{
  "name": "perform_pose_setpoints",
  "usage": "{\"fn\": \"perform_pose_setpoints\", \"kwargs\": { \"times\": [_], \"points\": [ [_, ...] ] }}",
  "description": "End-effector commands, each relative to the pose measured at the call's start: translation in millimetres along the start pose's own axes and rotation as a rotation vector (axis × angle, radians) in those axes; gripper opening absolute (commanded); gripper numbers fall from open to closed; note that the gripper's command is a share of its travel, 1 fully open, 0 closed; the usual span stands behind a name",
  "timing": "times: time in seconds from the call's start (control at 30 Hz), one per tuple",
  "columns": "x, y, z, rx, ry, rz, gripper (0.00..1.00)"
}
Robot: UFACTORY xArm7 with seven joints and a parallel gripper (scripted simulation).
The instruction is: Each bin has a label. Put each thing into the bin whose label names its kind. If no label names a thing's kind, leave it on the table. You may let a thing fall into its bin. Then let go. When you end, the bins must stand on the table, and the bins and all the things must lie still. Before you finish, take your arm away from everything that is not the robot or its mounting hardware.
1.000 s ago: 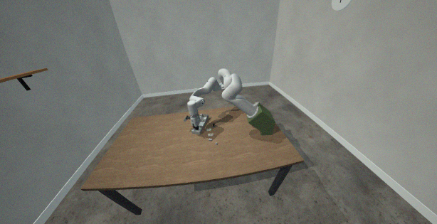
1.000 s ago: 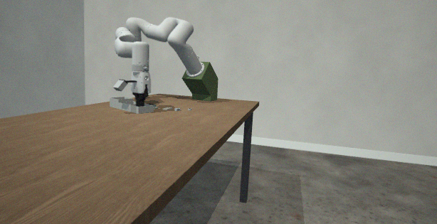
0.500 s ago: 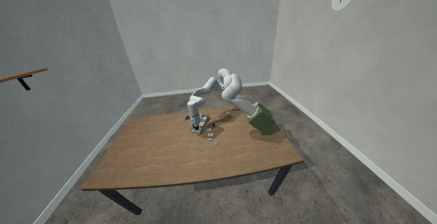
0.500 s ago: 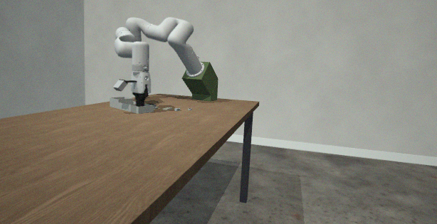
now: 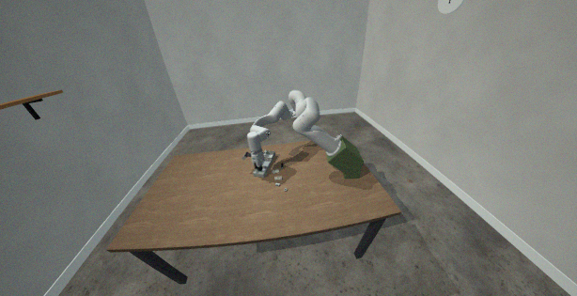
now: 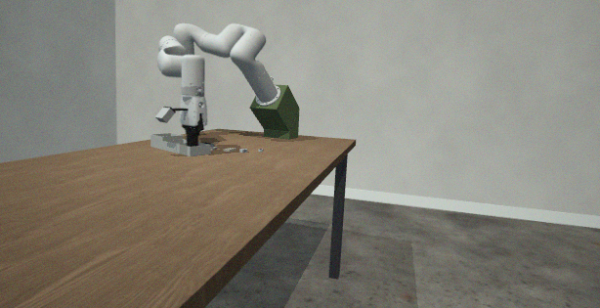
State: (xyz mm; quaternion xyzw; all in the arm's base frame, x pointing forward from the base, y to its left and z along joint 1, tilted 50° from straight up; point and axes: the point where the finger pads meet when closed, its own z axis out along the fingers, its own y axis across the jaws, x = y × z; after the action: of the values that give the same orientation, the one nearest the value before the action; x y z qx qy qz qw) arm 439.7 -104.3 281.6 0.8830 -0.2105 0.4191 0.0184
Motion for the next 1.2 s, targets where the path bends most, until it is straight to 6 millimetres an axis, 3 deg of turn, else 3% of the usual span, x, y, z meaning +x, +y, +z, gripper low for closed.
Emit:
{"fn": "perform_pose_setpoints", "kwargs": {
  "times": [0.0, 0.43, 0.77, 0.9, 1.13, 1.17],
  "points": [
    [1, 0, -6, 0.000, 0.002, 0.000, 0.07],
    [1, 0, -20, 0.000, 0.002, 0.000, 0.07],
    [1, 0, -52, 0.000, 0.002, 0.000, 0.07],
    [1, 0, -52, 0.000, 0.002, 0.000, 0.07],
    [1, 0, -110, 0.000, 0.002, 0.000, 0.07],
    [1, 0, -110, 0.000, 0.002, 0.000, 0.07]
  ]
}}
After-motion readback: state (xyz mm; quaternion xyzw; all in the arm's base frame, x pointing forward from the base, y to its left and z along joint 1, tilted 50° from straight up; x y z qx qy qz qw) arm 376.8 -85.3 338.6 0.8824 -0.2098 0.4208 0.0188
